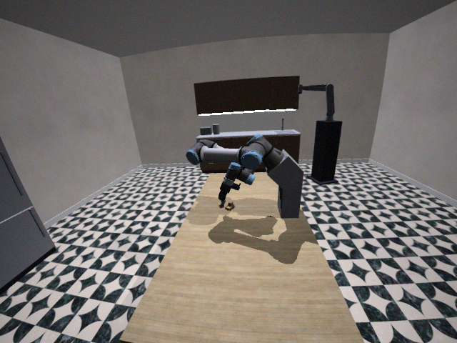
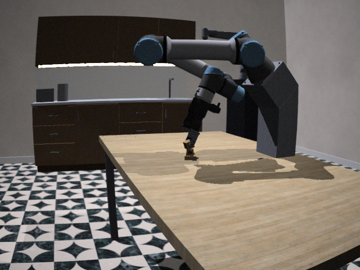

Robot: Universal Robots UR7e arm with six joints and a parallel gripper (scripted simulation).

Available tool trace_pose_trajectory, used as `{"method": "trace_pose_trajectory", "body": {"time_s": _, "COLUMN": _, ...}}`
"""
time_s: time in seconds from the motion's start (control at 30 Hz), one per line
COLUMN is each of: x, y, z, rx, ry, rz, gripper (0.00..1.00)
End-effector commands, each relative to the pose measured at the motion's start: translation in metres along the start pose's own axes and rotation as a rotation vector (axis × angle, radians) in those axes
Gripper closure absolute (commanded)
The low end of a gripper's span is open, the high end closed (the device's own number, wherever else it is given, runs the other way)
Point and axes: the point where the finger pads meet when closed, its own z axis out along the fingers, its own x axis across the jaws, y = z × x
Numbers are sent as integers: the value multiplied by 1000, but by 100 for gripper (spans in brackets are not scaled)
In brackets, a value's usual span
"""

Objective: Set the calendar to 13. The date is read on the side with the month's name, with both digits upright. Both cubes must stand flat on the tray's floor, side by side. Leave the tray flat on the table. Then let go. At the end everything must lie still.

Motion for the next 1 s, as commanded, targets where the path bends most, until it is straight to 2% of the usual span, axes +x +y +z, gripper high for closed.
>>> {"method": "trace_pose_trajectory", "body": {"time_s": 0.0, "x": 0, "y": 1, "z": 1, "rx": 29, "ry": 0, "rz": 1, "gripper": 40}}
{"method": "trace_pose_trajectory", "body": {"time_s": 0.47, "x": 1, "y": 2, "z": -2, "rx": 147, "ry": 0, "rz": -3, "gripper": 40}}
{"method": "trace_pose_trajectory", "body": {"time_s": 0.97, "x": 3, "y": 1, "z": -5, "rx": 189, "ry": 1, "rz": -7, "gripper": 40}}
